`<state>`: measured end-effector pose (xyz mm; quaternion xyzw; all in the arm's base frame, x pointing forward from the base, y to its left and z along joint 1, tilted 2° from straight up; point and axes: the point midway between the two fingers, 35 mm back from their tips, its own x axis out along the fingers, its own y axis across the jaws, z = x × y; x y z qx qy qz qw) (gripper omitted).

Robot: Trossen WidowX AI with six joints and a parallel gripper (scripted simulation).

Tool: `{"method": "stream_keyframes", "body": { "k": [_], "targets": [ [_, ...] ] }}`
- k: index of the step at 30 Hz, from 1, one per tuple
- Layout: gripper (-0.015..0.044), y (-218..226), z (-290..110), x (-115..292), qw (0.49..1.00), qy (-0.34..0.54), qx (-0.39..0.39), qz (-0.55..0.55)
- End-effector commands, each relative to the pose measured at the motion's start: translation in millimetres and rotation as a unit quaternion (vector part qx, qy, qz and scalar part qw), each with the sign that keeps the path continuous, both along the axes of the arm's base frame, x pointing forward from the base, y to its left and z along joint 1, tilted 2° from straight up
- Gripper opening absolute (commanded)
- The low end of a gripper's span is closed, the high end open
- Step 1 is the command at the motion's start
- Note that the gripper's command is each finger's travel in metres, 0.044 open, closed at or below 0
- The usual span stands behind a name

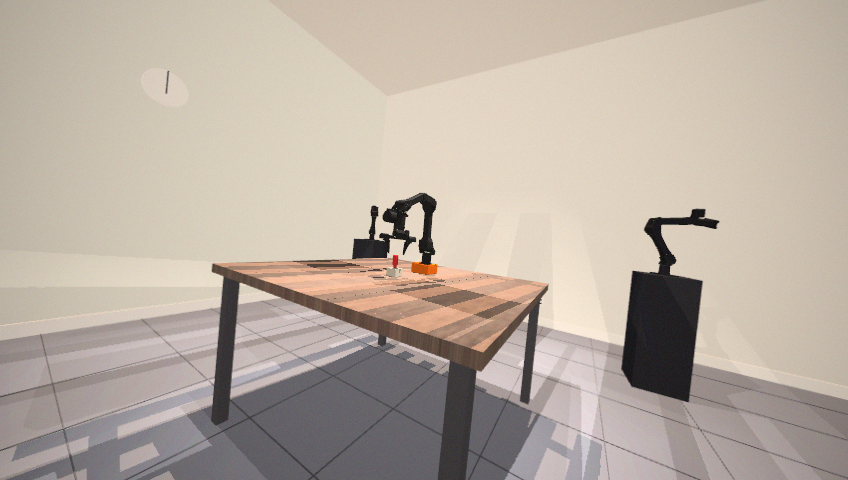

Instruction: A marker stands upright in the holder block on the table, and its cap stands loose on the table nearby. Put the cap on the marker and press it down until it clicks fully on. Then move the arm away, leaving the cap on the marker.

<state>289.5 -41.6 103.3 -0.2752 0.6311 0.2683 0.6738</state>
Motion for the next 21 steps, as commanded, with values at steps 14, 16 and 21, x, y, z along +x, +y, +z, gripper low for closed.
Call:
{"method": "stream_keyframes", "body": {
  "k": [14, 16, 21],
  "targets": [
    [0.0, -6.3, 22.5, -6.7, 0.906, 0.018, 0.023, -0.422],
    [0.0, -6.3, 22.5, -6.7, 0.906, 0.018, 0.023, -0.422],
    [0.0, -6.3, 22.5, -6.7, 0.906, 0.018, 0.023, -0.422]
  ]
}}
